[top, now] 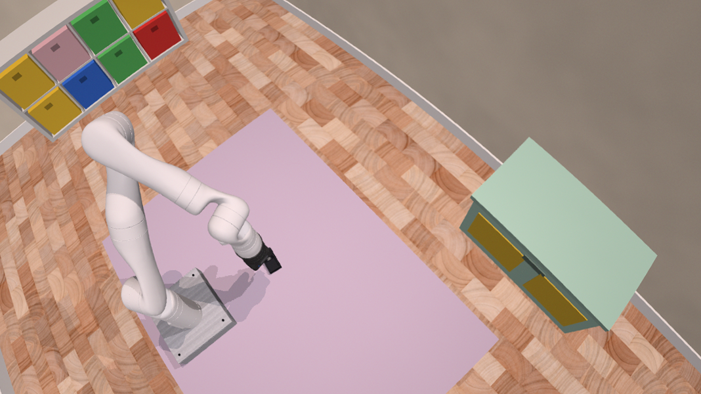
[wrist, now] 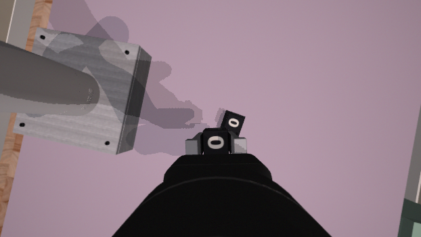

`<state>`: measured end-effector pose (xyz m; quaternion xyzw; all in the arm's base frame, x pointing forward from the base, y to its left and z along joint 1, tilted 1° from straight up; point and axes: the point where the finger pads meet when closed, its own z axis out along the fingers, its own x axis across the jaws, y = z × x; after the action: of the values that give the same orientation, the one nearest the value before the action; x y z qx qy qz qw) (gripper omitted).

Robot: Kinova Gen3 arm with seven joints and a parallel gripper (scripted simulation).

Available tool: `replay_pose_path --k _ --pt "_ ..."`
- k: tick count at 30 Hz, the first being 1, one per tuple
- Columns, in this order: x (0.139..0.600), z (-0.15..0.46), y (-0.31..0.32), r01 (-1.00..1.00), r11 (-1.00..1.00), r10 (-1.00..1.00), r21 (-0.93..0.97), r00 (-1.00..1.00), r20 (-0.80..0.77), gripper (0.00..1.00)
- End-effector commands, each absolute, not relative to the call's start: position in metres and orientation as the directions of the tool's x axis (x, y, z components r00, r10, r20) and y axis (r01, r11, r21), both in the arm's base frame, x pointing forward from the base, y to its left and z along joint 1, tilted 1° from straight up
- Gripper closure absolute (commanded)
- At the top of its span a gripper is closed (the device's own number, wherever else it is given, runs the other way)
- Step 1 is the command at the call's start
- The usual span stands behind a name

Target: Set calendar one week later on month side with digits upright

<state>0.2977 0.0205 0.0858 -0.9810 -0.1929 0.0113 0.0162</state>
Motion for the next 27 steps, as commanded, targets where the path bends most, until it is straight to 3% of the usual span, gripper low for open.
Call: replay_pose_path --k 1,16,27 --pt "0.300 0.086 0.021 0.330 -0.944 0.331 -0.027 0.944 -0.016 0.40" --pt "0.316 0.090 0.020 0.092 -0.996 0.092 -0.014 0.996 0.013 0.40" --pt "0.320 0.091 0.020 0.032 -0.999 0.032 -0.013 0.999 0.022 0.40"
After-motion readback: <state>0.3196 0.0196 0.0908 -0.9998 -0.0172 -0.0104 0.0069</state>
